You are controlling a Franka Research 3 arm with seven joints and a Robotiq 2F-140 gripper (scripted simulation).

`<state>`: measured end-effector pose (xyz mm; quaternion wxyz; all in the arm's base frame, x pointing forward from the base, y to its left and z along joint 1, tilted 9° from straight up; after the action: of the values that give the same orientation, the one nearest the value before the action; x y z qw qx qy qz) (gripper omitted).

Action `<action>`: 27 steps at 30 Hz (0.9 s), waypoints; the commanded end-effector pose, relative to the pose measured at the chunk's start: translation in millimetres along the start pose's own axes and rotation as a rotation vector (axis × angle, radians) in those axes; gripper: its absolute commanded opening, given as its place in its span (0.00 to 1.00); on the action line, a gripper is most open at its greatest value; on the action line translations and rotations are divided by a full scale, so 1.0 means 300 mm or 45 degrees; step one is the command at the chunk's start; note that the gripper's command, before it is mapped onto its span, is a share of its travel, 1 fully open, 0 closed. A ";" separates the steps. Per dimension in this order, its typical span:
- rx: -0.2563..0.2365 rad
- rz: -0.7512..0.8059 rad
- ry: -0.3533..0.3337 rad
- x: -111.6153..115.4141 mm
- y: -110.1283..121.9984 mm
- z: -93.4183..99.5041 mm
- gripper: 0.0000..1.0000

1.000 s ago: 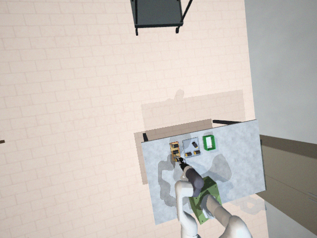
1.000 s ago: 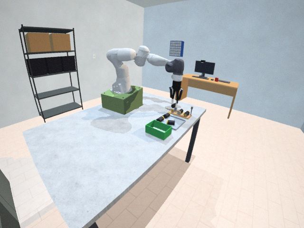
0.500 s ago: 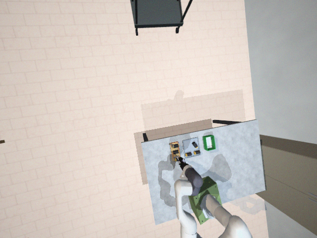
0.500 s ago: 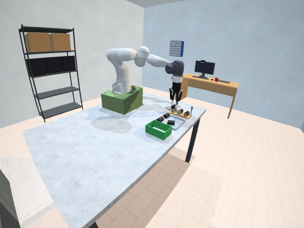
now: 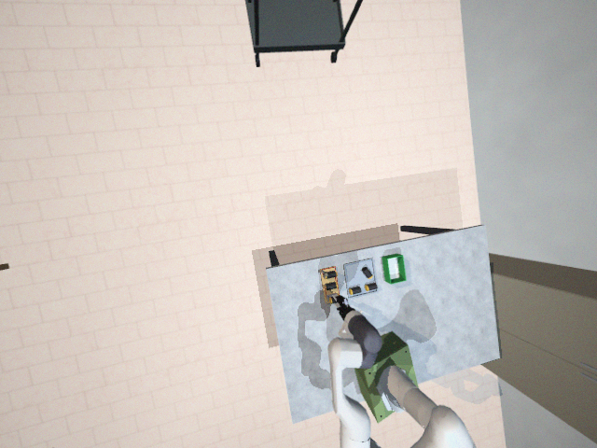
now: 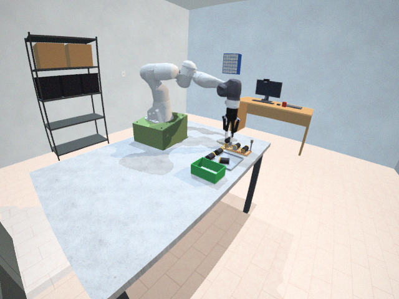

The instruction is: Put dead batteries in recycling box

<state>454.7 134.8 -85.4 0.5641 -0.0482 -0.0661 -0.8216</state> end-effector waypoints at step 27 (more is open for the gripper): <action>0.004 0.007 0.001 -0.001 0.004 -0.034 0.16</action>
<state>454.1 133.7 -93.1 0.5645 -0.0491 -0.0657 -0.8214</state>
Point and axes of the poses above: the point where the finger pads meet when closed, its own z axis back along the fingers, its own y axis across the jaws, x = y × z, the point moved 2 cm from there along z, back along the fingers, and after that the axes turned 14 degrees about -z, right-handed, at the moved point
